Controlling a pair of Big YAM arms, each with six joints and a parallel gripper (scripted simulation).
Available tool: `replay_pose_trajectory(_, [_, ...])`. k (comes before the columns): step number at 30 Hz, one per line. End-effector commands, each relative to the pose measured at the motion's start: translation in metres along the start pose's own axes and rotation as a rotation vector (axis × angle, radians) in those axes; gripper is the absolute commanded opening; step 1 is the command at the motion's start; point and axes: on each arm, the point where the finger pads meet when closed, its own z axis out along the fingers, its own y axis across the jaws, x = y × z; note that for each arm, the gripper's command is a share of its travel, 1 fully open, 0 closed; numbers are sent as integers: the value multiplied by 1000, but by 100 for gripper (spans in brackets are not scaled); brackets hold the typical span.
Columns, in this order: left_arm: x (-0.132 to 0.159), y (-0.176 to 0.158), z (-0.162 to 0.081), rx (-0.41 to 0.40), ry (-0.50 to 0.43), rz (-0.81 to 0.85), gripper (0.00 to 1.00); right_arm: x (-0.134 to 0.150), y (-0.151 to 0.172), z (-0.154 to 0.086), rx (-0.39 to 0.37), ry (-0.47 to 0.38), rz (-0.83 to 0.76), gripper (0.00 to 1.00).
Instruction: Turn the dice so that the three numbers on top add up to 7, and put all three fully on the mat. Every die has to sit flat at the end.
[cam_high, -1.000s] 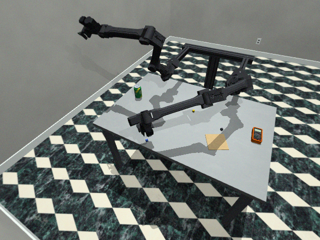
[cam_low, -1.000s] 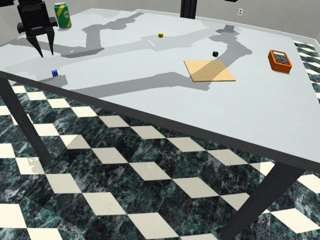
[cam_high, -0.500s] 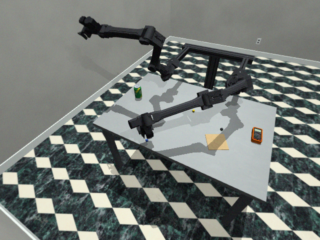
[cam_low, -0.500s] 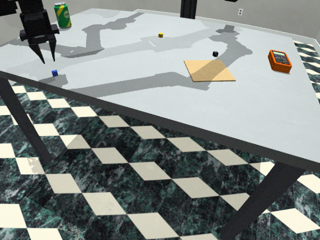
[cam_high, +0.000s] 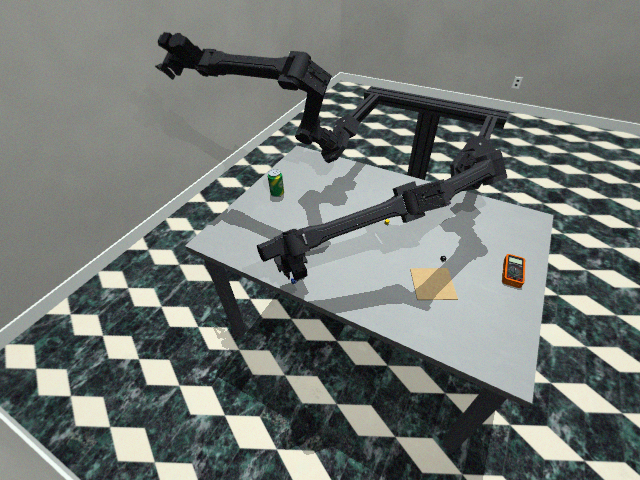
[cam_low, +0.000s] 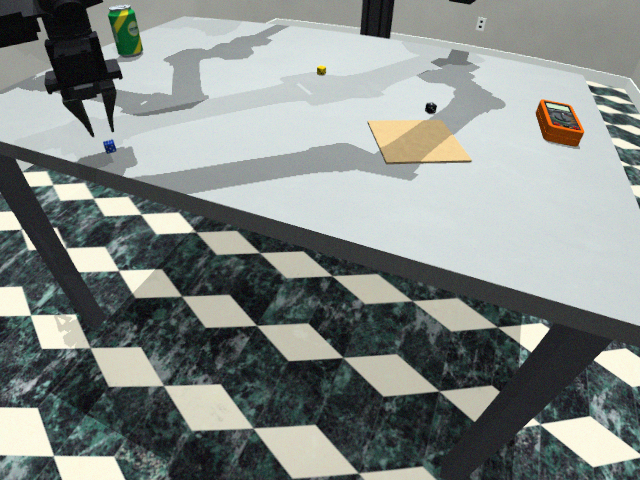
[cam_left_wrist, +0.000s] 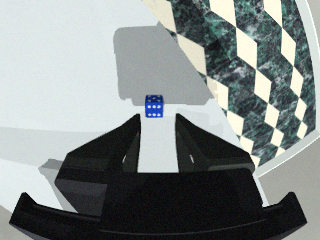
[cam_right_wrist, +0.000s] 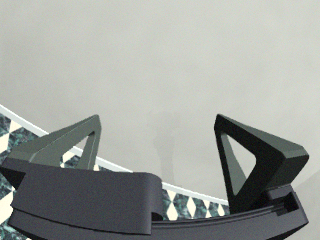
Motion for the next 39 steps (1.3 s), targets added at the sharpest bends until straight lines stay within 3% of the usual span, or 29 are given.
replay_pose_trajectory(1, [-5,3,21,-17,3,-3,30,-42,-5,-3,11,-63,0,100])
replay_pose_trajectory(28, [4,10,28,-29,4,4,30,-42,-5,-3,11,-63,0,100])
replay_pose_trajectory(33, [-15,4,12,-7,1,-27,30,-42,-5,-3,11,-63,0,100])
replay_pose_trajectory(39, [-13,4,14,-11,2,-23,30,-42,-5,-3,11,-63,0,100])
